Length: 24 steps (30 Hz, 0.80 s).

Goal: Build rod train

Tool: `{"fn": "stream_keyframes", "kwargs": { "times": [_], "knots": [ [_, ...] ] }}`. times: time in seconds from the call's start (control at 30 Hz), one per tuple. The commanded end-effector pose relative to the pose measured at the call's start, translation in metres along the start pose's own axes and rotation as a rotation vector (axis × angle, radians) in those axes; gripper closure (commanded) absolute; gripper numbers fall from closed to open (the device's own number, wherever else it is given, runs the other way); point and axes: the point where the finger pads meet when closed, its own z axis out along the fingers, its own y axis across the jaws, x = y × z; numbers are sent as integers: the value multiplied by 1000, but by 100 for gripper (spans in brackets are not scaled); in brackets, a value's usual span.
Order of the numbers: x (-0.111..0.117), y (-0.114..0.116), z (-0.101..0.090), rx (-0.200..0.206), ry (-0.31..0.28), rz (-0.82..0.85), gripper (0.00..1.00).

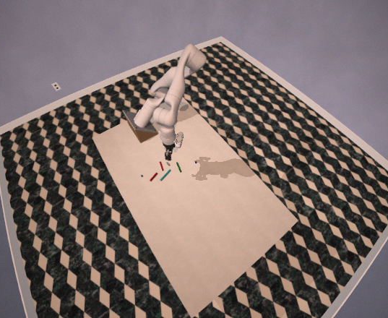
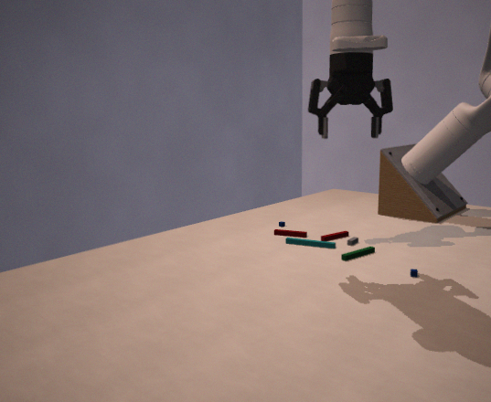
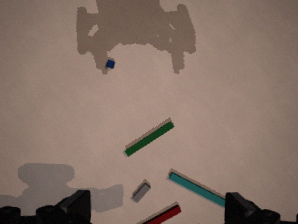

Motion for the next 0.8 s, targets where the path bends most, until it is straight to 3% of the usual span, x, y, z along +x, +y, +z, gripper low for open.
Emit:
{"fn": "stream_keyframes", "kwargs": {
  "times": [0.0,0.3,0.77],
  "knots": [
    [-1,1,0,0,1,15,0],
    [-6,6,6,8,10,115,0],
    [-28,24,25,35,31,492,0]
  ]
}}
